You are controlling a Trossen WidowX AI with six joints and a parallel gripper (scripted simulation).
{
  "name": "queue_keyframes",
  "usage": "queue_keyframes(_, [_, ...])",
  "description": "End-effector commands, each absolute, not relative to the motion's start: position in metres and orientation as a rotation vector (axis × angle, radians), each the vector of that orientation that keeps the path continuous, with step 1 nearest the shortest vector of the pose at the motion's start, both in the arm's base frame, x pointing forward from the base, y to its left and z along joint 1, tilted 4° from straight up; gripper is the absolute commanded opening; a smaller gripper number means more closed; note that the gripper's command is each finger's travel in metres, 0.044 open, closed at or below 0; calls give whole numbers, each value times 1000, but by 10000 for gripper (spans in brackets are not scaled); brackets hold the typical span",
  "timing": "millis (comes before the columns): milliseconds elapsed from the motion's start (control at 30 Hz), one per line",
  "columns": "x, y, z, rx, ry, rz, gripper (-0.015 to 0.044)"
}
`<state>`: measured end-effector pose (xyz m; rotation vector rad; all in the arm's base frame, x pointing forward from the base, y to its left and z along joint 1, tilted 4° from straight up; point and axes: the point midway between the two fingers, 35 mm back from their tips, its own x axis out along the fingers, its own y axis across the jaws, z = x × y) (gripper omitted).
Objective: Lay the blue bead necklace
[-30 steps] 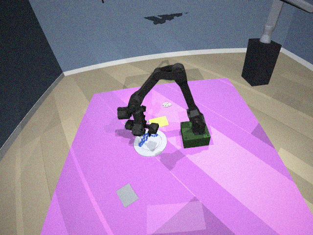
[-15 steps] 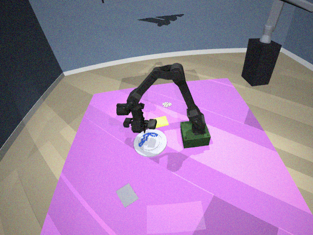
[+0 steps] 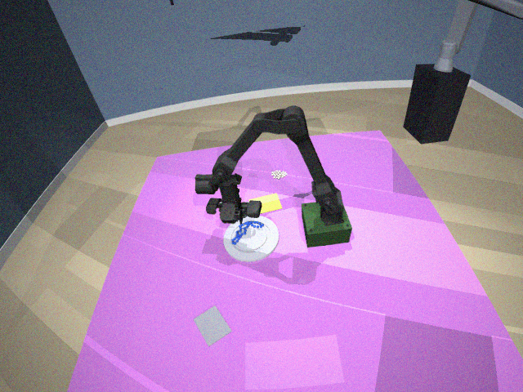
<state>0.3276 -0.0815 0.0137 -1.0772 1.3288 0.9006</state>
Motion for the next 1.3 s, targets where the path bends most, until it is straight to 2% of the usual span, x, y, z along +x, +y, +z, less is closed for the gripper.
queue_keyframes(0, [324, -82, 2, -1073, 1338, 918, 120])
queue_keyframes(500, [323, -82, -8, -1072, 1340, 924, 120])
queue_keyframes(533, [325, -83, -6, -1072, 1339, 915, 94])
queue_keyframes(1000, [325, -83, -6, -1072, 1339, 915, 0])
queue_keyframes(1267, [325, -83, -6, -1072, 1339, 915, 0])
